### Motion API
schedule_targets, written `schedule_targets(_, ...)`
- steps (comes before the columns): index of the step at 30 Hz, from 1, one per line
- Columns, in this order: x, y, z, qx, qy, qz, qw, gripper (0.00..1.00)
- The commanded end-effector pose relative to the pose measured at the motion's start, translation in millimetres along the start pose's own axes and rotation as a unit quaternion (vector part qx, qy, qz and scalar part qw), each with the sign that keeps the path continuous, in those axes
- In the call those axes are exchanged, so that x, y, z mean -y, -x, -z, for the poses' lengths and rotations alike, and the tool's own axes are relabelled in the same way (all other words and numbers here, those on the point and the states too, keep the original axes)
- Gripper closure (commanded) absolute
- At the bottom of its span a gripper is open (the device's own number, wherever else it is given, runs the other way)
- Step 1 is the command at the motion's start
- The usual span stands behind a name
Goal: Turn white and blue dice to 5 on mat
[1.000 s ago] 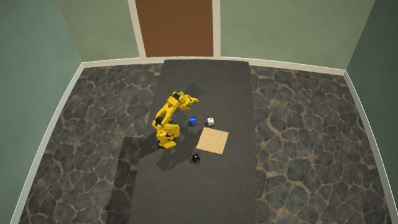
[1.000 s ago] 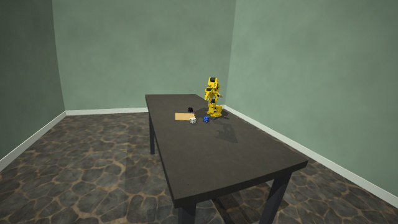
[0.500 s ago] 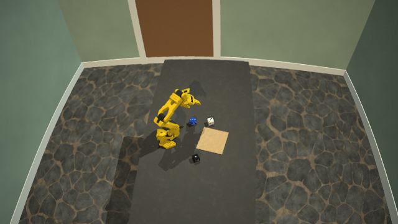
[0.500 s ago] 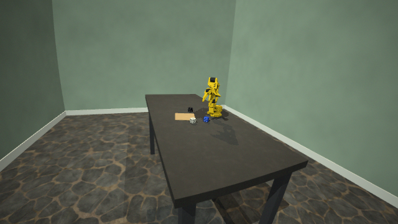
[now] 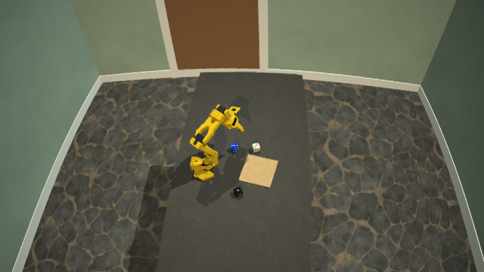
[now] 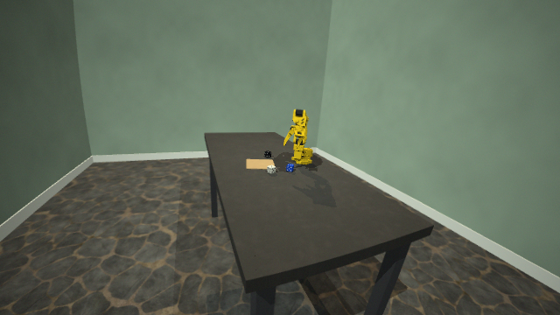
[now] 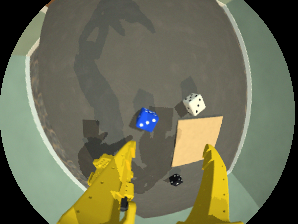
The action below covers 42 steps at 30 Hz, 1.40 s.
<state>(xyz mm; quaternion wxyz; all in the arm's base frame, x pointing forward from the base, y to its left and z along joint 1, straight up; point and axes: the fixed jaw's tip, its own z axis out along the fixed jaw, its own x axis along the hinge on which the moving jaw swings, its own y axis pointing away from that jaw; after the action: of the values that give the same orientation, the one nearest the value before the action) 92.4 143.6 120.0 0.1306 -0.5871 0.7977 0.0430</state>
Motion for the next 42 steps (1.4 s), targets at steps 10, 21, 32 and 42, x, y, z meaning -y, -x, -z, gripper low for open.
schedule_targets(10,-2.0,11.2,0.8,-0.011,0.006,-0.148,0.989,0.65)
schedule_targets(21,-2.5,13.0,-1.1,-0.020,0.007,-0.191,0.981,0.65)
schedule_targets(32,-2.6,12.7,-2.6,-0.025,0.007,-0.193,0.981,0.65)
schedule_targets(42,-6.1,1.8,-32.2,-0.129,0.016,-0.191,0.973,0.65)
